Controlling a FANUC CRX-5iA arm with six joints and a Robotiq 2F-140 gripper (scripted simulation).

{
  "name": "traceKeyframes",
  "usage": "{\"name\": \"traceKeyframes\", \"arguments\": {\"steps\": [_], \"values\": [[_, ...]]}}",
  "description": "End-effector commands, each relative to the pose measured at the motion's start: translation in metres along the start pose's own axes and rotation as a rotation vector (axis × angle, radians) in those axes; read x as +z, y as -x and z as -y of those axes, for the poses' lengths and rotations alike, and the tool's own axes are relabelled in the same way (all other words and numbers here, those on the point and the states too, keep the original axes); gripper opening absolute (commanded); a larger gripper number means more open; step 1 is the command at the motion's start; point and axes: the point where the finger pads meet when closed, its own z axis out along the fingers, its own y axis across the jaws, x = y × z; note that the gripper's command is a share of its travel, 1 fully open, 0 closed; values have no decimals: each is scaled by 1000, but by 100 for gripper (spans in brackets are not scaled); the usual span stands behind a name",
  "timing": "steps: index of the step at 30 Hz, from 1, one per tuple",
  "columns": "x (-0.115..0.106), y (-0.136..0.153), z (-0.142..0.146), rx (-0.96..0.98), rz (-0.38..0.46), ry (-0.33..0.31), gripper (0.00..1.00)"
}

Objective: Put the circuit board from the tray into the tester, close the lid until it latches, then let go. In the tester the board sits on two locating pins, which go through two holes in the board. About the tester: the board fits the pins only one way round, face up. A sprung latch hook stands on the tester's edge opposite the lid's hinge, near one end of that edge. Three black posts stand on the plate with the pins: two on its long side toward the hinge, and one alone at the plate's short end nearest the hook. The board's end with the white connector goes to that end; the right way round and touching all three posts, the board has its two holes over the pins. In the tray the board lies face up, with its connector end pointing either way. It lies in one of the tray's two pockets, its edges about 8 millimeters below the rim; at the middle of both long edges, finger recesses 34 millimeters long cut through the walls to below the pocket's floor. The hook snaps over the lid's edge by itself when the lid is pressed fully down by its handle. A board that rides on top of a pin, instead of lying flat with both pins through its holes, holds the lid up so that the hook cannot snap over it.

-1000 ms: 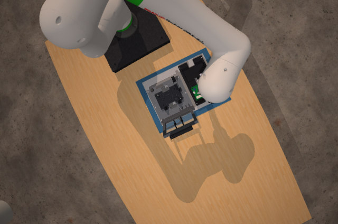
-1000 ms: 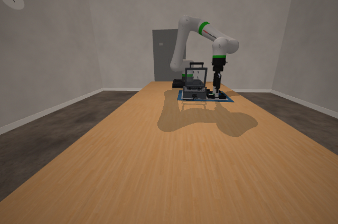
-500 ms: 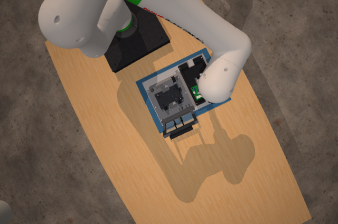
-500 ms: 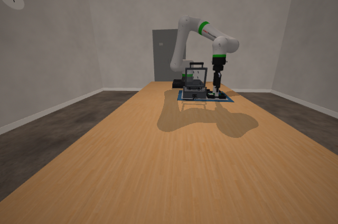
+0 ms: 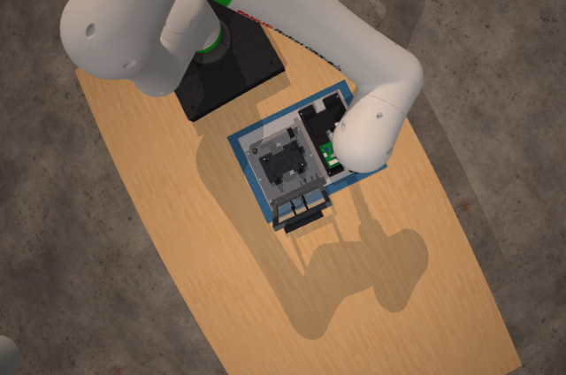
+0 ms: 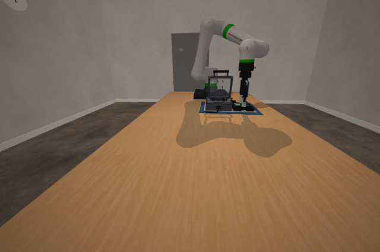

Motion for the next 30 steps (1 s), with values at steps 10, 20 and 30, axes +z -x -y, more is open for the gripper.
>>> {"name": "traceKeyframes", "arguments": {"steps": [10, 20, 30], "values": [[-9, 0, 0, 0, 0, 0, 46], [-13, 0, 0, 0, 0, 0, 46], [-13, 0, 0, 0, 0, 0, 46]]}}
